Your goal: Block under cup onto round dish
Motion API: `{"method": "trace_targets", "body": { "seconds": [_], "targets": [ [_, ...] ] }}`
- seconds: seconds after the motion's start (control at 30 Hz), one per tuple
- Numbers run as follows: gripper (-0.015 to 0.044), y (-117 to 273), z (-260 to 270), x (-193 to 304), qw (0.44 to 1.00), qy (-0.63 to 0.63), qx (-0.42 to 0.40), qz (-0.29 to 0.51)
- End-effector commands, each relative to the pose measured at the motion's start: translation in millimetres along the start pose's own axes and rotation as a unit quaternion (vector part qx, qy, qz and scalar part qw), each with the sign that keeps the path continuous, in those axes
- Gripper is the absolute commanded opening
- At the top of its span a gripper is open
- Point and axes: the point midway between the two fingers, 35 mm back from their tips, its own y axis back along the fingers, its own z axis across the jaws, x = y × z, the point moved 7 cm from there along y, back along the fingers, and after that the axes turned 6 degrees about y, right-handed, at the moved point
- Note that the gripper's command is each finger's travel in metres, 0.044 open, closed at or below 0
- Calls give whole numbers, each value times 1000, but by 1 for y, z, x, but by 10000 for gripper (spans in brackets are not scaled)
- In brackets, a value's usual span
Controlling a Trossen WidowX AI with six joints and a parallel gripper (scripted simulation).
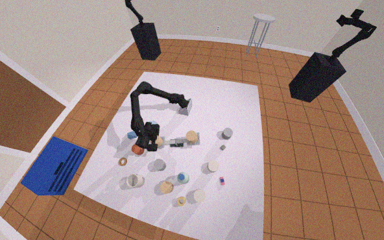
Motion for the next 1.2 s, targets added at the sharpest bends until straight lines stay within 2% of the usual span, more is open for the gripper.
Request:
{"method": "trace_targets", "body": {
  "seconds": [0.0,0.33,1.17],
  "targets": [
    [255,-1,0,0,1000,1,1,-1],
    [0,10,1,0,1000,5,-2,-1],
    [0,43,4,-1,1000,14,-10,-3]
  ]
}}
